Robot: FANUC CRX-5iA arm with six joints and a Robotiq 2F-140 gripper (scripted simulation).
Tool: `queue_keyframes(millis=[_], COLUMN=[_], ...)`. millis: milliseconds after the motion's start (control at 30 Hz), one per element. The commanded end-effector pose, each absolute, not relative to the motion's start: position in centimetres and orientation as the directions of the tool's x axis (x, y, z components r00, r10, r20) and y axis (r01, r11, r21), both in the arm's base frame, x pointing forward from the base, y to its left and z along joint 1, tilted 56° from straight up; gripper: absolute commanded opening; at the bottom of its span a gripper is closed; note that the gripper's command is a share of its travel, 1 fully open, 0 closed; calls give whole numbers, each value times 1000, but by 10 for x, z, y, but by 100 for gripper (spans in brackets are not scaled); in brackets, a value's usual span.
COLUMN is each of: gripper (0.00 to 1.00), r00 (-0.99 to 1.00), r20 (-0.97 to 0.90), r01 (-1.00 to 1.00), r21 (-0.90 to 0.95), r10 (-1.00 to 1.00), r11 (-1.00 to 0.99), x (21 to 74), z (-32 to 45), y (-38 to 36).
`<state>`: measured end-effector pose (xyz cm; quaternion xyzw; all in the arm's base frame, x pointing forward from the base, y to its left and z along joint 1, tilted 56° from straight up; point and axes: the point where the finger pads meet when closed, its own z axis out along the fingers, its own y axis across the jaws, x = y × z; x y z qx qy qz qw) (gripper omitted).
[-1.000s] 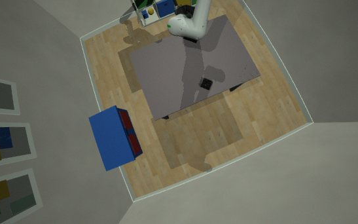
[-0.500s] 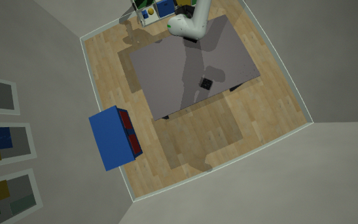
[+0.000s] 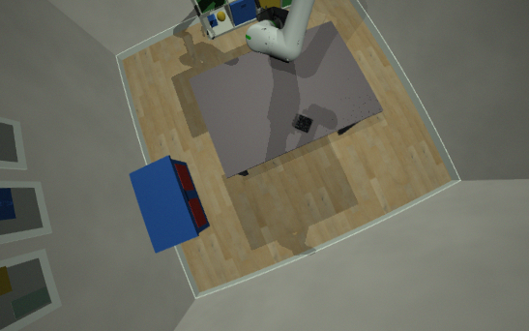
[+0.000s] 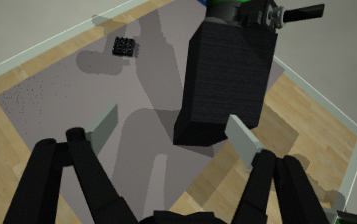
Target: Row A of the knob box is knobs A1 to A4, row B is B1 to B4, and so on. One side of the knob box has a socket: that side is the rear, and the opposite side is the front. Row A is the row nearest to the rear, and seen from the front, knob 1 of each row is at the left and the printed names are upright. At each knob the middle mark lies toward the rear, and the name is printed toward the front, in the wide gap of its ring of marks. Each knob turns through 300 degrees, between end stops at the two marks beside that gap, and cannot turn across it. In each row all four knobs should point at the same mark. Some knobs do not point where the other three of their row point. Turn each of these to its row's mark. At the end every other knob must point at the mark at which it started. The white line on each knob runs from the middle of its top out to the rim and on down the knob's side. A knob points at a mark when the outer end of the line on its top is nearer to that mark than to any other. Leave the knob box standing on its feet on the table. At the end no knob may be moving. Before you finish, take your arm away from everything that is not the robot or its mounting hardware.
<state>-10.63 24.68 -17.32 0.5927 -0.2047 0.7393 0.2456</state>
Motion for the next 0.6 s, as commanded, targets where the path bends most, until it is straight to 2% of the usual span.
queue_keyframes(millis=[0,100,567], gripper=[100,100,100], r00=[-89,-71,187], r20=[987,988,968], r01=[-630,-635,-644], r21=[49,62,249], r10=[135,137,167], r11=[-775,-770,-723], x=[-79,-72,42], z=[-164,-161,-126], y=[276,282,352])
